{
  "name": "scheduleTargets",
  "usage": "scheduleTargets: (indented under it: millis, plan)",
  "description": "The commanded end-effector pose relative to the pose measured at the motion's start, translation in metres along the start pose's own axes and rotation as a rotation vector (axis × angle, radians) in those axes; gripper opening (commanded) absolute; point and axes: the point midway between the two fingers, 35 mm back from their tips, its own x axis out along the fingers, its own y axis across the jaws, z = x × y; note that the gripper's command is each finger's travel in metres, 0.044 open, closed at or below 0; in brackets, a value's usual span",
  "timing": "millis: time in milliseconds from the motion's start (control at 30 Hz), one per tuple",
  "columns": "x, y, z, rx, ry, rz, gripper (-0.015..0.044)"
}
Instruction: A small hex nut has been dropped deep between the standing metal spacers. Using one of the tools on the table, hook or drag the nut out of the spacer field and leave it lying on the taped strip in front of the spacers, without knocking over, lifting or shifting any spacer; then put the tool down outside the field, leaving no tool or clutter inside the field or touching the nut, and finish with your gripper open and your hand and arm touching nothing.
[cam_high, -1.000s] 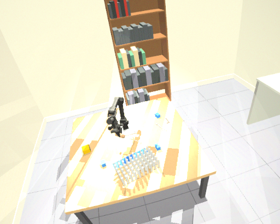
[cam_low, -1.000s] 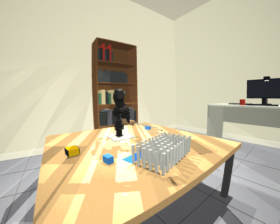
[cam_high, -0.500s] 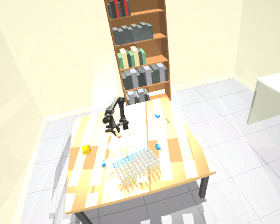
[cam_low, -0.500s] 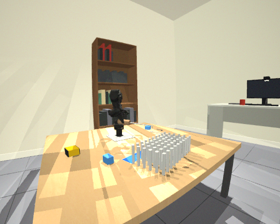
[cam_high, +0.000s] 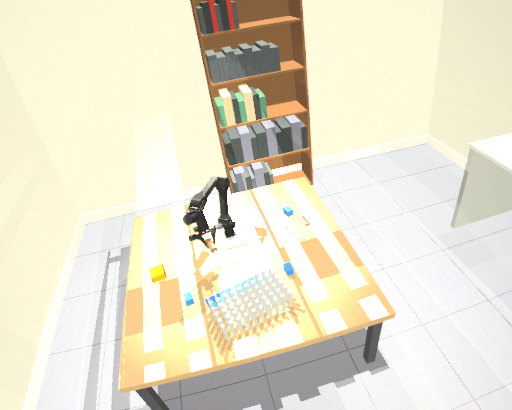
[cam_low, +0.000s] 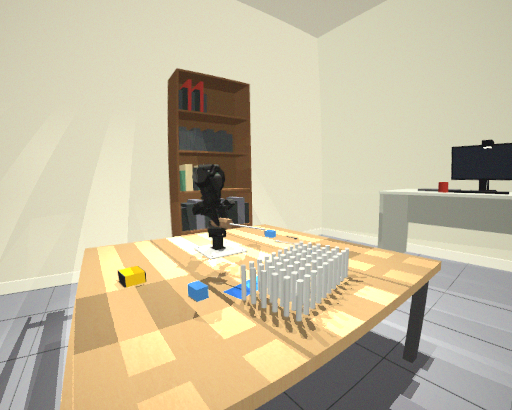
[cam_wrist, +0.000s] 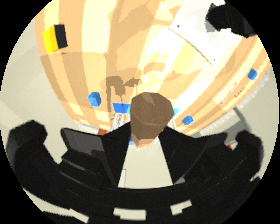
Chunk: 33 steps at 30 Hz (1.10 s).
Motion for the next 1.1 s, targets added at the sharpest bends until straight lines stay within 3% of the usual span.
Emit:
scheduleTargets:
  millis: [0, 1067]
  plan:
    - [0.001, 0.001, 0.000, 0.017, 0.010, 0.000, 0.0000]
    - [0.128, -0.001, 0.084, 0.016, 0.013, -0.002, 0.0000]
